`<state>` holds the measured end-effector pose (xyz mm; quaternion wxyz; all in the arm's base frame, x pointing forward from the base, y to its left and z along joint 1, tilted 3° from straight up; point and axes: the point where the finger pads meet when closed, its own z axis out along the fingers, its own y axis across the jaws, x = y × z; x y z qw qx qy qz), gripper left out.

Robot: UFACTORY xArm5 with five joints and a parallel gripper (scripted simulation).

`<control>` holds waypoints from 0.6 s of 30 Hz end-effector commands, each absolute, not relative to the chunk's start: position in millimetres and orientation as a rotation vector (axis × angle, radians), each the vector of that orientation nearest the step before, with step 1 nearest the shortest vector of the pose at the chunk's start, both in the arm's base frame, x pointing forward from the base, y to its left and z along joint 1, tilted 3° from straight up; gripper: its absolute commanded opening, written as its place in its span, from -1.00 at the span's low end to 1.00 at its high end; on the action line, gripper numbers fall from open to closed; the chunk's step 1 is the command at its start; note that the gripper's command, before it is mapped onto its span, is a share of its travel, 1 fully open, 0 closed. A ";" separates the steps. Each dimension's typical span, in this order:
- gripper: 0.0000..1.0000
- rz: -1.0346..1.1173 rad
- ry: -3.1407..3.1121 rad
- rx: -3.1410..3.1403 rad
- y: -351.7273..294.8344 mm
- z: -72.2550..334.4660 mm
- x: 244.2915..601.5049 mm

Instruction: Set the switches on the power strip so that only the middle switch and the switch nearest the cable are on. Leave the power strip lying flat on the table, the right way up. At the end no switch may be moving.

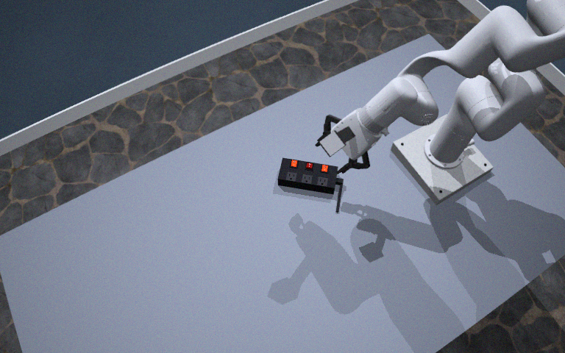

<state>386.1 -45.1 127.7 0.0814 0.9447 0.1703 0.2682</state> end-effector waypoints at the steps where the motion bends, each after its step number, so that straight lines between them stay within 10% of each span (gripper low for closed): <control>1: 1.00 0.806 0.508 2.821 -45.2 128.9 387.1; 18: 1.00 0.692 0.475 2.888 -48.6 125.6 398.4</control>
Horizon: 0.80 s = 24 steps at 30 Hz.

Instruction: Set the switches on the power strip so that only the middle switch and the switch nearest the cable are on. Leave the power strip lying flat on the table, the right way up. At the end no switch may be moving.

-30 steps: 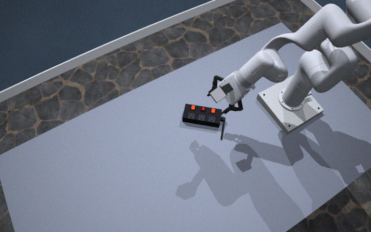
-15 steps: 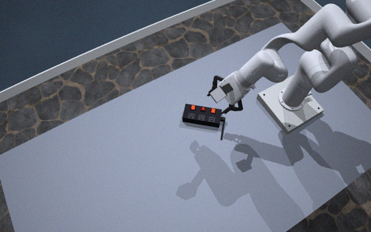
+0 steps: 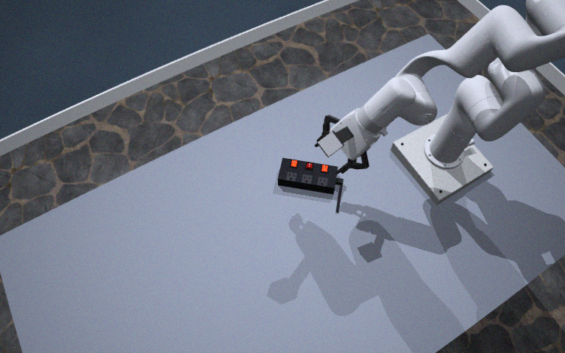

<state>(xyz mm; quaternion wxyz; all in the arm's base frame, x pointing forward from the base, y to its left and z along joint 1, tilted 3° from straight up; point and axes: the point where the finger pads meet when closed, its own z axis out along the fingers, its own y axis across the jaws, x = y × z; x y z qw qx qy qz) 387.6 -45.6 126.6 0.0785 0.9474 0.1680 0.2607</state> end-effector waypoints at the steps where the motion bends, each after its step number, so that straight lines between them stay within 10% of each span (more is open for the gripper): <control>1: 1.00 0.639 0.459 2.916 -50.0 124.4 403.0; 24: 1.00 0.073 0.276 3.117 -63.2 124.3 429.2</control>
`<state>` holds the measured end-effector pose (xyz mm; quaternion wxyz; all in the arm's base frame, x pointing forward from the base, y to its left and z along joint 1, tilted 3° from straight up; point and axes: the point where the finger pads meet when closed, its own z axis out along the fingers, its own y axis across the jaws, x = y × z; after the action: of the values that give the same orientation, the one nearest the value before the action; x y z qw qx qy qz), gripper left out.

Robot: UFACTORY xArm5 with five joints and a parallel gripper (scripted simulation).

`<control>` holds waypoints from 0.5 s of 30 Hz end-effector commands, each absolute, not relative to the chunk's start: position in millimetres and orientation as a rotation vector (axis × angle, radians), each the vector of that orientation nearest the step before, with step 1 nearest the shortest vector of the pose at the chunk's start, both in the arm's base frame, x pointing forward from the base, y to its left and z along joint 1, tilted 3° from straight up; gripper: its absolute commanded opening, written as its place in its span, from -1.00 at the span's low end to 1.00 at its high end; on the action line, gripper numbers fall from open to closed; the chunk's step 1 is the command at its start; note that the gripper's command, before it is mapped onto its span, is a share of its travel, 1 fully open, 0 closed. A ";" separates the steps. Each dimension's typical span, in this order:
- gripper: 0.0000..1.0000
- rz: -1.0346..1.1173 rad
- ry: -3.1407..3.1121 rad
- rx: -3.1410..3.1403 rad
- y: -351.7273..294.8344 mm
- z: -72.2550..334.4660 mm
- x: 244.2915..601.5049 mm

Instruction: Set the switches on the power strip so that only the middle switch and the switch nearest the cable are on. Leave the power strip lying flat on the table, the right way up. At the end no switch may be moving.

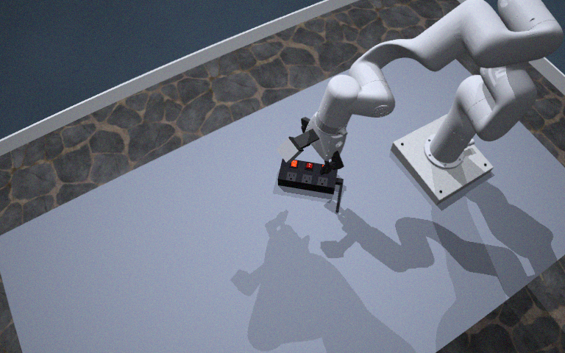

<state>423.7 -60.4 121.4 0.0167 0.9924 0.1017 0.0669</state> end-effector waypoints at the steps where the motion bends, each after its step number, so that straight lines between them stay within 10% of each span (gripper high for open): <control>1: 1.00 0.024 0.259 3.127 -64.1 125.4 430.0; 15: 1.00 -0.062 0.229 3.142 -65.7 127.6 430.9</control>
<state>429.5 -65.4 126.1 -0.0047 0.9971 0.0731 -0.0205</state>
